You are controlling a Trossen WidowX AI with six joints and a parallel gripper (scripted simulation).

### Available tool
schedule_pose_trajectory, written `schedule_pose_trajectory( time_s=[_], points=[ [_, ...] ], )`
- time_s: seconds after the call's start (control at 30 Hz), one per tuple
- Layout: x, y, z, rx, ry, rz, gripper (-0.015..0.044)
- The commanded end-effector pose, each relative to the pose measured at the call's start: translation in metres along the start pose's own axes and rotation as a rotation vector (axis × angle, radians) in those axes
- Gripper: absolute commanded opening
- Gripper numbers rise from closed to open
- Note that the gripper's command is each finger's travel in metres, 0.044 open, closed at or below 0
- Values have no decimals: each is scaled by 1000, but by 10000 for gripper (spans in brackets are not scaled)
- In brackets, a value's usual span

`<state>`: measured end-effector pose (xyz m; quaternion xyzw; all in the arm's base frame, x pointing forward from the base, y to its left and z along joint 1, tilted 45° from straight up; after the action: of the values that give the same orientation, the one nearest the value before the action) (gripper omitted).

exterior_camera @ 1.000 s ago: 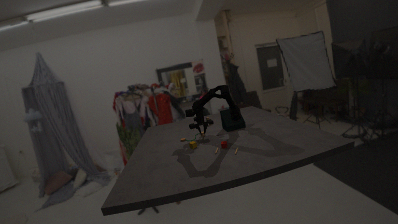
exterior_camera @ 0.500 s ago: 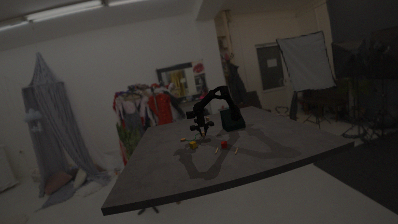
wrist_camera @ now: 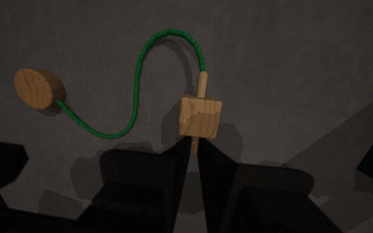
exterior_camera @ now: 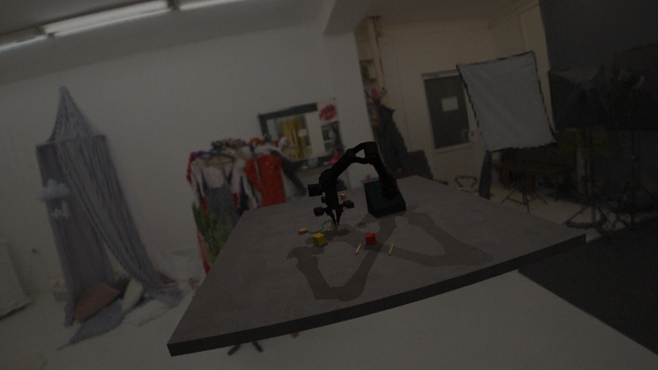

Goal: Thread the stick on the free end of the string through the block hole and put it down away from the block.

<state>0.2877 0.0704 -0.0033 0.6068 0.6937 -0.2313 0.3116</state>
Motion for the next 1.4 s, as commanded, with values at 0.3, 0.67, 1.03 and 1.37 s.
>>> schedule_pose_trajectory(
  time_s=[0.3, 0.67, 1.03, 1.37],
  points=[
    [0, 1, -9, 9, -18, -1, 0],
    [0, 0, -23, 9, -18, 1, 0],
    [1, 0, -36, 9, -17, 0, 0],
    [0, 1, -47, 9, -17, 0, 0]
  ],
)
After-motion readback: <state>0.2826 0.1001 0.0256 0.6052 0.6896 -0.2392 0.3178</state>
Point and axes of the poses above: the point midway between the two fingers, 35 mm back from their tips, its own x axis out along the fingers, its own y axis across the jaws, z = x × y, the point moved 1 cm from there along -x, back along the fingers, and after that the axes turned 2 degrees about -x, right-handed, at the moved point
